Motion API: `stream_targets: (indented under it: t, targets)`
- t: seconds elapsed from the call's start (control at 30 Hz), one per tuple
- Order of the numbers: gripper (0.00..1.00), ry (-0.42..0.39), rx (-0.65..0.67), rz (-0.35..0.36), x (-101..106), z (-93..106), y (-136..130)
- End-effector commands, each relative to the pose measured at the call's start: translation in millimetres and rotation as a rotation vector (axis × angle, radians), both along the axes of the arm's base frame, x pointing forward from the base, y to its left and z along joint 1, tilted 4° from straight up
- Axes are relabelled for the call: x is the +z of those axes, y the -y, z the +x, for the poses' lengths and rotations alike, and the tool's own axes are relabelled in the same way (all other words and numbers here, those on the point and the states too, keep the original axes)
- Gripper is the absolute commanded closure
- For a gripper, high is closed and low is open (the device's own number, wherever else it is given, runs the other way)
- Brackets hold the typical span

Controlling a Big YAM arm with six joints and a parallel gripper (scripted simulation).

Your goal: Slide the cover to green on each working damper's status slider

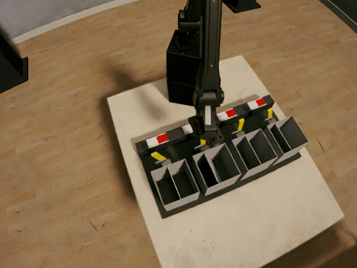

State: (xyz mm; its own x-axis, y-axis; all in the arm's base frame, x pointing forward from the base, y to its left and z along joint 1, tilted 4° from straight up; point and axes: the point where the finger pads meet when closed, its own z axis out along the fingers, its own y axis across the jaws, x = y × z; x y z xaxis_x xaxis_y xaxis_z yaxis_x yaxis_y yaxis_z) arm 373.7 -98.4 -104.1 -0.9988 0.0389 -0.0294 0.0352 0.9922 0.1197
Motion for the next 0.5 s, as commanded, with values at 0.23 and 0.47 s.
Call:
stream_targets:
  t: [0.23, 0.47]
  targets:
    - [0.64, 0.028, 0.002, -0.046, 22, 101.9, -6]
    - [0.64, 0.030, 0.001, -0.063, 31, 137.5, -8]
